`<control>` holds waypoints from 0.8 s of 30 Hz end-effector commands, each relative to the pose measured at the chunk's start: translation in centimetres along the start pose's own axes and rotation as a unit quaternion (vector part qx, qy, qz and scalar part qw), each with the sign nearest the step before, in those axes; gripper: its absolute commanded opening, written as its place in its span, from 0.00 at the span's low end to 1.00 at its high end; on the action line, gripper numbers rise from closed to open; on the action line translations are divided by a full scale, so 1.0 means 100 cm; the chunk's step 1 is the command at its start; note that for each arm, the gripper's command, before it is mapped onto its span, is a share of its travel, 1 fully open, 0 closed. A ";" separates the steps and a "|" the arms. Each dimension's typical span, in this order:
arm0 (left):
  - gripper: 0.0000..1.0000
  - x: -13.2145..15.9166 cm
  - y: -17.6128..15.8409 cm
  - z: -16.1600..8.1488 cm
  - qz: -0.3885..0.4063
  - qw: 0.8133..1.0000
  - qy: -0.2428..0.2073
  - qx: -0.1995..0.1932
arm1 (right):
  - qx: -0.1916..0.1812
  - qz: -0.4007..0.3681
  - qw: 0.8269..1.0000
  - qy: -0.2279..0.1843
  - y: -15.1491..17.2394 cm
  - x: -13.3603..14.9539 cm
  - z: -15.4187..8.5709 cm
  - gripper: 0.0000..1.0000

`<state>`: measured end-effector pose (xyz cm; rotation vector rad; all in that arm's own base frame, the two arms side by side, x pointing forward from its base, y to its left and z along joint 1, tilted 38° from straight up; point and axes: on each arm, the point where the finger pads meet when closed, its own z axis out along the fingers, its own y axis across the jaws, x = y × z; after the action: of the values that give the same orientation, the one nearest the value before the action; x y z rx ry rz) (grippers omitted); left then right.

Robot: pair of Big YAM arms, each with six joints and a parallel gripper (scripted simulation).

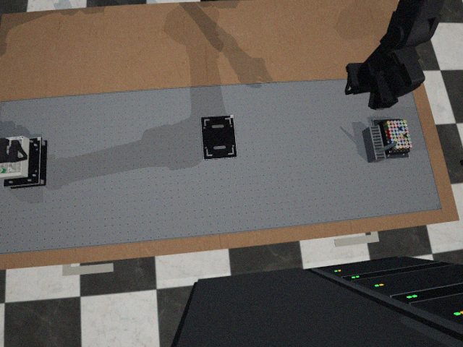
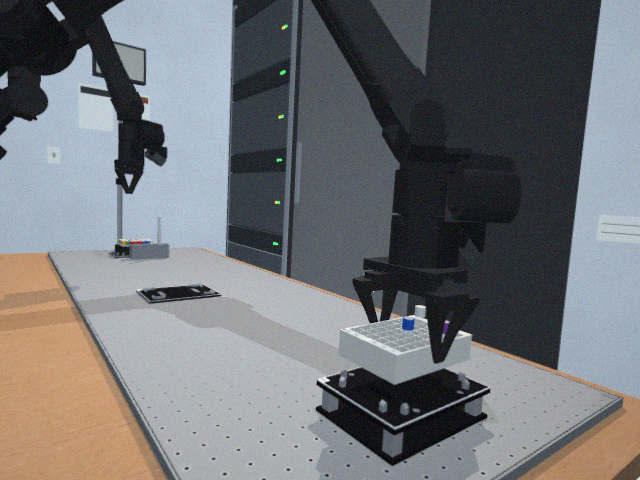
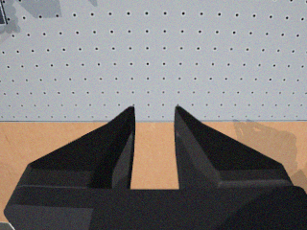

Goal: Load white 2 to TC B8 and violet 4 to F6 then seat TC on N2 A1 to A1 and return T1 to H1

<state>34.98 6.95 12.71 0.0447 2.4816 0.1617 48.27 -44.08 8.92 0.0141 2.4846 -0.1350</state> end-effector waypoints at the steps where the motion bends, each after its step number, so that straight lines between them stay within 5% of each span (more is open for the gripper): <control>1: 0.25 -0.010 0.001 -0.004 -0.002 1.000 -0.010 -0.003 | 0.018 -0.002 1.000 -0.012 -0.025 -0.008 -0.012 0.00; 24: 0.25 -0.010 0.001 -0.004 -0.002 1.000 -0.010 -0.003 | 0.016 0.002 1.000 -0.010 -0.025 -0.008 -0.011 0.00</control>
<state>34.98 6.95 12.71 0.0447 2.4816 0.1617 48.25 -44.06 8.54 0.0157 2.4889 -0.1296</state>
